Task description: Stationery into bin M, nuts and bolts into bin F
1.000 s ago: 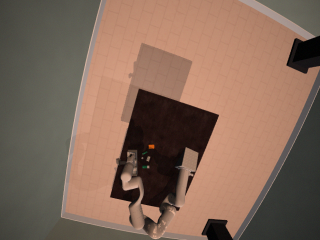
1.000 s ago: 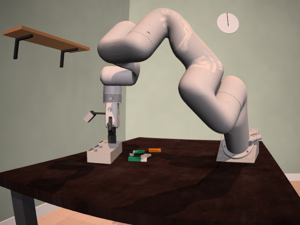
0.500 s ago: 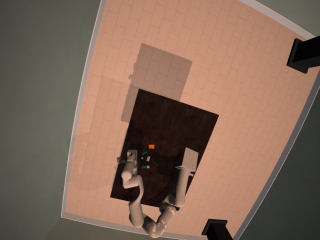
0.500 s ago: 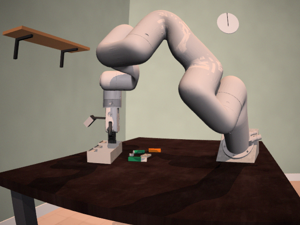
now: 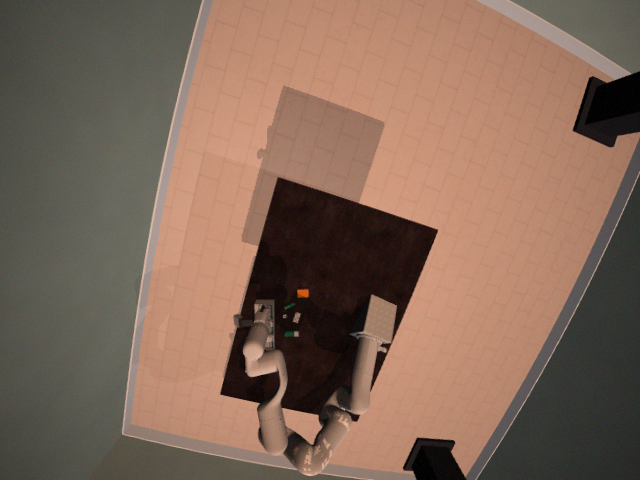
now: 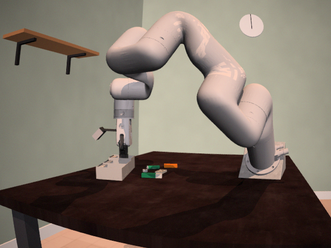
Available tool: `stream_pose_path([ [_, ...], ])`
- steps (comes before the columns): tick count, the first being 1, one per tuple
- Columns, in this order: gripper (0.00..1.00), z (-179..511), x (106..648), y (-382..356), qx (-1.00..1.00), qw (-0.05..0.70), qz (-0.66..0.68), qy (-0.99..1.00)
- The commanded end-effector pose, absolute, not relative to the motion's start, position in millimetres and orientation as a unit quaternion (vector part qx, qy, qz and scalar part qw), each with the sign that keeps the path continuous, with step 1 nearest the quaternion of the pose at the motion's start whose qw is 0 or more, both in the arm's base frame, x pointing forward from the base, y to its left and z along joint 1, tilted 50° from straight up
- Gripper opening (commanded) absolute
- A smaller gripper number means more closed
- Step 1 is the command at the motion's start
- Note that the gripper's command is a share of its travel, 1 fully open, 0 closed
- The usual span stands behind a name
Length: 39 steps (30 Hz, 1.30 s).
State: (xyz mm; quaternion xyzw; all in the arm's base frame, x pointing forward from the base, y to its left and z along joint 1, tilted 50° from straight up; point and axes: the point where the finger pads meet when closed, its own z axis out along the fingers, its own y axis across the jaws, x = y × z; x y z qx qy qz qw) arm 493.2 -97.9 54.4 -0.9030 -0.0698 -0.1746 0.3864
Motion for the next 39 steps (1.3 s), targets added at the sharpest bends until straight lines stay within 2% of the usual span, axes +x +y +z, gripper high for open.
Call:
stream_pose_path([
  [1, 0.07, 55, 494, -99, -0.903, 0.385, -0.176, -0.07],
  [39, 0.07, 68, 489, -114, -0.903, 0.385, -0.176, -0.07],
])
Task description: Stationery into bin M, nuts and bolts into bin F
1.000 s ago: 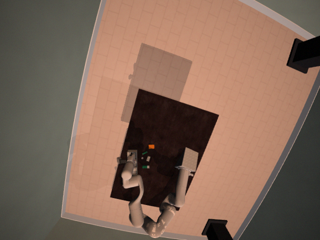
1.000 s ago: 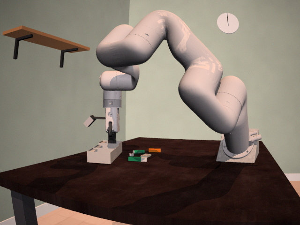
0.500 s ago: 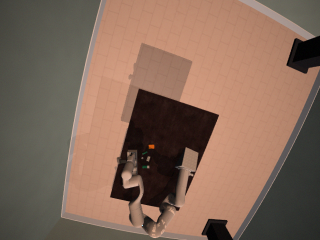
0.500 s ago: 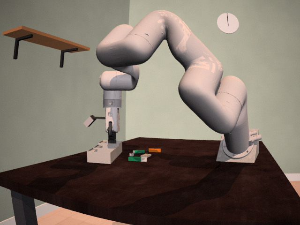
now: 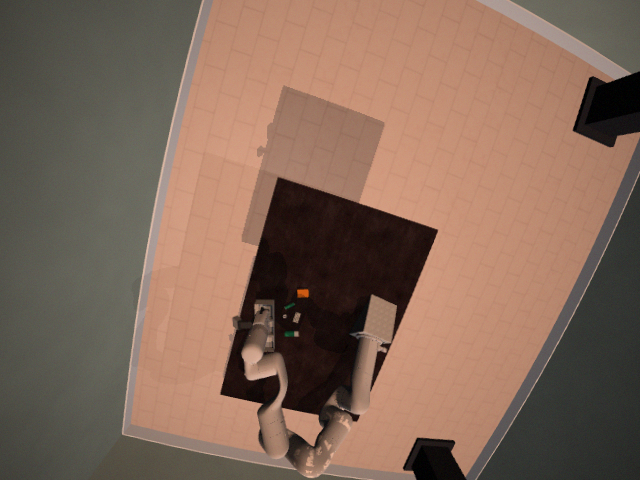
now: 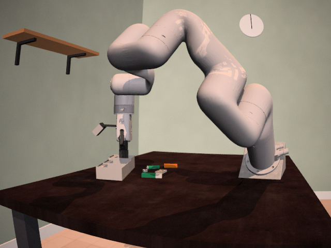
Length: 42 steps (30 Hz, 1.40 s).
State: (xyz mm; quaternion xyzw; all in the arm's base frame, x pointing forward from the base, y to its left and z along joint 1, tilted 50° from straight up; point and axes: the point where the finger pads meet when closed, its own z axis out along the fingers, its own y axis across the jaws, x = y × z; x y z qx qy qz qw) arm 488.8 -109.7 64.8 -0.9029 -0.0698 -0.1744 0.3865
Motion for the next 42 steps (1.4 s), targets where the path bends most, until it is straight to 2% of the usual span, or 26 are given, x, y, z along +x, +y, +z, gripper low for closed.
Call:
stream_pose_path([
  [1, 0.07, 69, 488, -115, -0.903, 0.385, -0.176, -0.07],
  [19, 0.07, 93, 478, -142, -0.903, 0.385, -0.176, -0.07],
  [42, 0.07, 153, 465, -84, -0.903, 0.385, -0.176, -0.07],
])
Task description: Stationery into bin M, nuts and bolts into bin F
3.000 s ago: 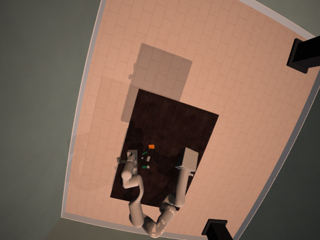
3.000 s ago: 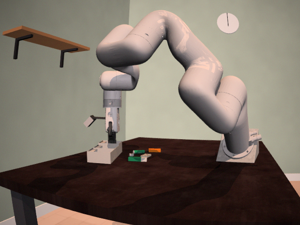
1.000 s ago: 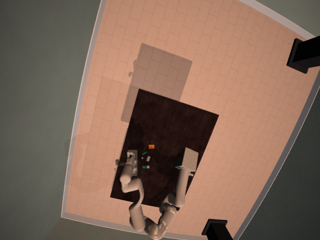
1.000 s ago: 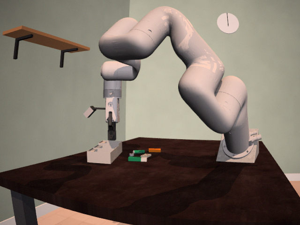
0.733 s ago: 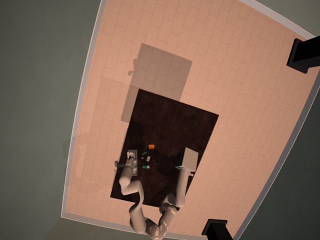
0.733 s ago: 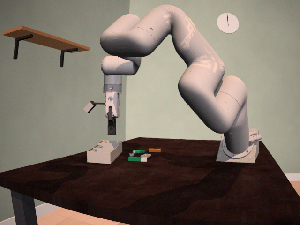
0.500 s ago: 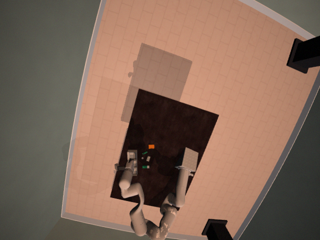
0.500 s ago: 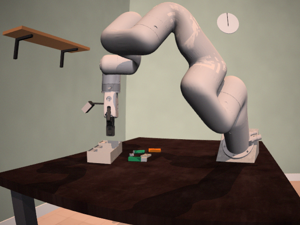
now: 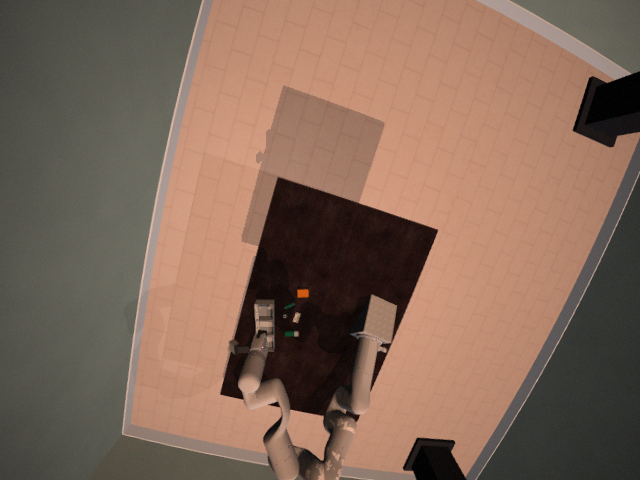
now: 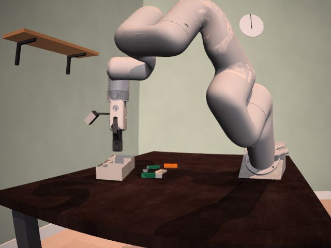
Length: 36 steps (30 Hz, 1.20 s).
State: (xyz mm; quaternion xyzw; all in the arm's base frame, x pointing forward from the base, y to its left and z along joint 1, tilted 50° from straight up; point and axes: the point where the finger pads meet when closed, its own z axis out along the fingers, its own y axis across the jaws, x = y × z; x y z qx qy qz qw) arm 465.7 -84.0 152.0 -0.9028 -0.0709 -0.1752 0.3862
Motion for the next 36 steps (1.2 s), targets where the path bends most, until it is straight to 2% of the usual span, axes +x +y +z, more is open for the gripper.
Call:
stream_pose_path([
  [1, 0.07, 152, 466, -82, -0.903, 0.385, -0.176, -0.07],
  [36, 0.07, 115, 481, -41, -0.903, 0.386, -0.176, -0.07],
])
